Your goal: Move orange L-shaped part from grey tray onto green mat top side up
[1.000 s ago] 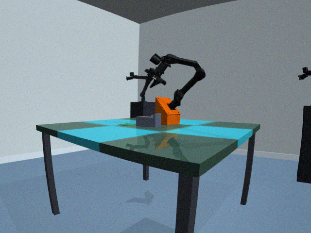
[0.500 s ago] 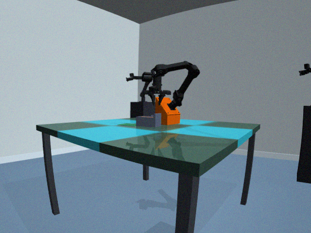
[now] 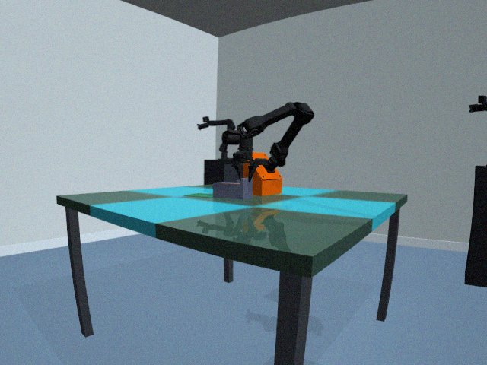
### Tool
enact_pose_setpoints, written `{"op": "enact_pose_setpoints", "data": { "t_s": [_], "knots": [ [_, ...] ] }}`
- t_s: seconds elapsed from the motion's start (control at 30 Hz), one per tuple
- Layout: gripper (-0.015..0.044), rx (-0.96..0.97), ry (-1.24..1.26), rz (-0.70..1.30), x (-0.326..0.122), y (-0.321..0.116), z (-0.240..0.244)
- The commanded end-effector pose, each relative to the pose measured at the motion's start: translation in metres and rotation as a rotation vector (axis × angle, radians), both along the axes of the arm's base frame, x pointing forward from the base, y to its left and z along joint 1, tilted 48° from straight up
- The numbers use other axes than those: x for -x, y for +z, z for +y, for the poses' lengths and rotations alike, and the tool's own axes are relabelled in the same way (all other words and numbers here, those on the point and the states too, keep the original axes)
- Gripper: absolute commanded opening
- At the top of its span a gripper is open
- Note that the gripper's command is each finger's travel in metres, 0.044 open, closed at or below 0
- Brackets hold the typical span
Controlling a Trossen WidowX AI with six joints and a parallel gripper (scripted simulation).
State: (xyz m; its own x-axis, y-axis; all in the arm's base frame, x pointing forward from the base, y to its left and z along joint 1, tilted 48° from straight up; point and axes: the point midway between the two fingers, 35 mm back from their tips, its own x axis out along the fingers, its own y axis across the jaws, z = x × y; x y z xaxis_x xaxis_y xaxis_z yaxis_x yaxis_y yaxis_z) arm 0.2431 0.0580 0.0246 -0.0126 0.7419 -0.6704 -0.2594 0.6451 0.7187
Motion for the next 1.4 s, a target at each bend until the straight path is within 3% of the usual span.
{"op": "enact_pose_setpoints", "data": {
  "t_s": [0.0,0.7,1.37],
  "knots": [
    [0.018,-0.006,-0.003,0.01,0.002,-0.004,0.005],
    [0.018,-0.008,-0.003,0.01,0.003,-0.025,0.029],
    [0.018,-0.008,-0.001,0.003,0.003,-0.018,0.028]
  ]
}}
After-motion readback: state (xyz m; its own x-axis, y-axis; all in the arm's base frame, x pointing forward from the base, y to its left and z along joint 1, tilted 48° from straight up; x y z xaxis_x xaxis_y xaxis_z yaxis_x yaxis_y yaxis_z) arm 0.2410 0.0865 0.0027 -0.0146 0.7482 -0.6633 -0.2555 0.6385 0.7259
